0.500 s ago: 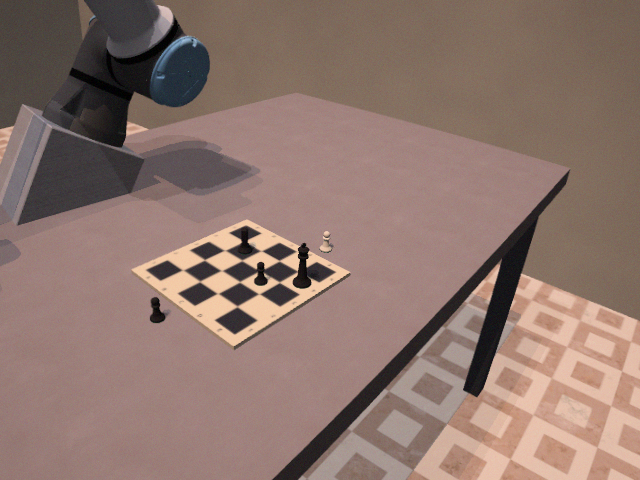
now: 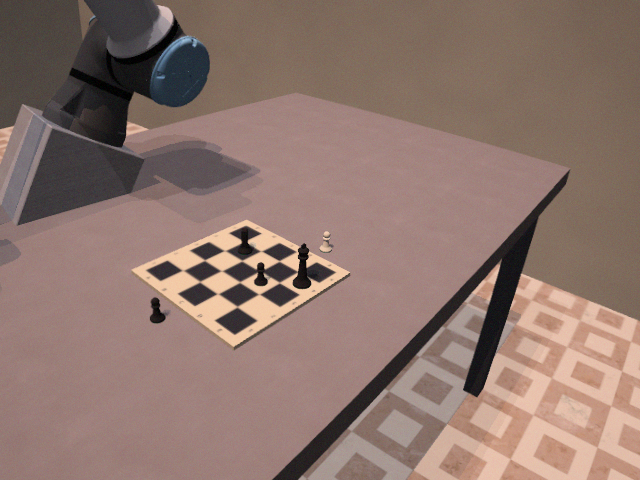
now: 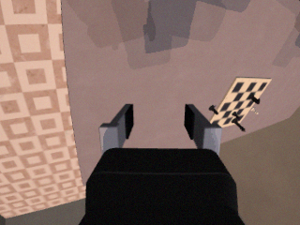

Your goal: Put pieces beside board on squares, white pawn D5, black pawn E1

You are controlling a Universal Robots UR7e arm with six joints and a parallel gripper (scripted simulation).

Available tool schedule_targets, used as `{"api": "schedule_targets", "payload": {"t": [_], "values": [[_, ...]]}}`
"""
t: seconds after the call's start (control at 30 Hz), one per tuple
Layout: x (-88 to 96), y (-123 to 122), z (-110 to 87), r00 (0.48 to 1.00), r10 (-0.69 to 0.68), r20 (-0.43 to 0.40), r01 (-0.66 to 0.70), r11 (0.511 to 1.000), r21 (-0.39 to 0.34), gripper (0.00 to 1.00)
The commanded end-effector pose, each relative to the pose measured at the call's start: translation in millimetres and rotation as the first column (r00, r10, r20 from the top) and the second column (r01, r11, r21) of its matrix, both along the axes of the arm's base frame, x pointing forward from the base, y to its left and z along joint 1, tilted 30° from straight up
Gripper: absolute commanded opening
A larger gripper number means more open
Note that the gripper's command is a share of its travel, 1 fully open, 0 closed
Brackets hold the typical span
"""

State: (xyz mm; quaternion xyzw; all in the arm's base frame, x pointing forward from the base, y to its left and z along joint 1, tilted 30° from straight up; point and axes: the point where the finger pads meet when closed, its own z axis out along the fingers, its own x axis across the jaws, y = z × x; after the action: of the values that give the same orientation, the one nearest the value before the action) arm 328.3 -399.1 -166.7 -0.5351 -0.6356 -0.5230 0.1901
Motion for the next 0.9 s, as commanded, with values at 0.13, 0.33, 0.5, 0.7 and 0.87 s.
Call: {"api": "schedule_targets", "payload": {"t": [0.13, 0.33, 0.5, 0.7, 0.87], "values": [[0.3, -1, 0.6, 1.000, 0.000, 0.000, 0.000, 1.000, -0.002, 1.00], [5.6, 2, 1.9, 1.000, 0.013, -0.015, -0.013, 1.000, 0.001, 1.00], [18.6, 10, 5.4, 0.998, 0.044, -0.051, -0.043, 0.999, 0.007, 1.00], [36.0, 21, 10.1, 0.991, 0.085, -0.100, -0.084, 0.996, 0.014, 1.00], [66.2, 42, 18.9, 0.970, 0.155, -0.186, -0.154, 0.988, 0.024, 1.00]]}}
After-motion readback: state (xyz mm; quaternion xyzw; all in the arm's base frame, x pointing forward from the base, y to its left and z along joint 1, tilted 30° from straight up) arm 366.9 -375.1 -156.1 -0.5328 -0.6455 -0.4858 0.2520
